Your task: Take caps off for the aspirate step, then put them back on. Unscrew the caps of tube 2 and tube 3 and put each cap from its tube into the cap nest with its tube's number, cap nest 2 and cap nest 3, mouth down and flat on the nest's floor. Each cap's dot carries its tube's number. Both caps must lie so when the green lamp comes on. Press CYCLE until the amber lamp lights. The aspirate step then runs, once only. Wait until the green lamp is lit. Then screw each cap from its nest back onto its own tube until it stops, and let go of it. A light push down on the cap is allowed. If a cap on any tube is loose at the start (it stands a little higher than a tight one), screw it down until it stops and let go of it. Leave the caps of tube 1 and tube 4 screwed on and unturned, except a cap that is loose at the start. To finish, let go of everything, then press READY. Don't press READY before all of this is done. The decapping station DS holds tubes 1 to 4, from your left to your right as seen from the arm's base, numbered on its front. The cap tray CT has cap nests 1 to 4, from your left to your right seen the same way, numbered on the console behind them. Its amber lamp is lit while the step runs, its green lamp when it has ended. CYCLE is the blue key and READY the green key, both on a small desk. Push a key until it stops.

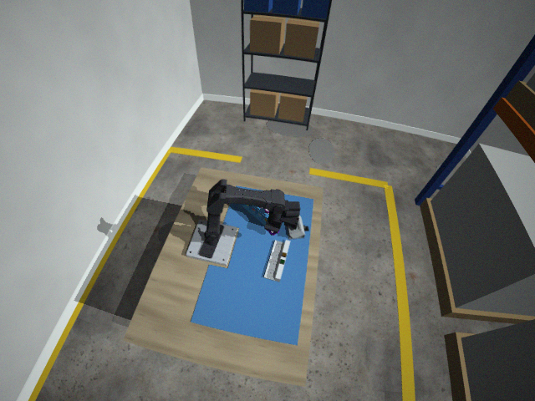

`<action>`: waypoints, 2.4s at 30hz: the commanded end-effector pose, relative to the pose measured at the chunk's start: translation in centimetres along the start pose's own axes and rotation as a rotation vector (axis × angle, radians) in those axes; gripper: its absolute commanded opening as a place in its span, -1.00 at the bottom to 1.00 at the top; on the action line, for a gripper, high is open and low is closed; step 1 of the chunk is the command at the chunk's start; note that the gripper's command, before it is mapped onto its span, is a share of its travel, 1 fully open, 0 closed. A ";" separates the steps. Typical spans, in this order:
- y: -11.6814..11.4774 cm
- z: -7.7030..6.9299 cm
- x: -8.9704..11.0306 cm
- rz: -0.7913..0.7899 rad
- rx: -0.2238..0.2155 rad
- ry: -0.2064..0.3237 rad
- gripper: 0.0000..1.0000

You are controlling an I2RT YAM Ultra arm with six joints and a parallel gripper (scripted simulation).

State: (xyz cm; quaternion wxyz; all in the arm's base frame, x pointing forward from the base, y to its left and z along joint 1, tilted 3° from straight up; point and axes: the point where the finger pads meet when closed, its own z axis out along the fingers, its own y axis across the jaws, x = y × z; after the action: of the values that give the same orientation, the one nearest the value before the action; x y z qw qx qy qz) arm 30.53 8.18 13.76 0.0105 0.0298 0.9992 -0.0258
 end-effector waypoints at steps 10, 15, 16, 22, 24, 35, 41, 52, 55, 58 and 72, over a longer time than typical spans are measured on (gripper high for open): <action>-4.9 -0.8 -4.4 -0.044 -0.005 -0.026 -1.00; -4.9 -0.3 -4.4 -0.044 -0.005 -0.026 -1.00; -4.9 0.2 -4.4 -0.044 -0.005 -0.026 -1.00; -4.9 3.2 -4.5 -0.044 -0.005 -0.026 -1.00; -4.9 4.2 -4.5 -0.044 -0.005 -0.026 -1.00; -4.8 8.7 -4.8 -0.044 -0.005 -0.026 -1.00; -4.8 11.7 -4.8 -0.044 -0.005 -0.026 -1.00; -4.8 12.0 -4.8 -0.044 -0.005 -0.026 -1.00; -4.8 12.0 -4.8 -0.044 -0.005 -0.026 -1.00; -4.8 12.0 -4.8 -0.044 -0.005 -0.026 -1.00; -4.9 12.1 -5.0 -0.044 -0.005 -0.026 -1.00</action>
State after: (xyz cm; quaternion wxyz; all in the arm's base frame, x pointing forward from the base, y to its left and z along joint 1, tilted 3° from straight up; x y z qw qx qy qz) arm 34.84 2.41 1.63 0.0116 0.0073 0.9996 -0.0256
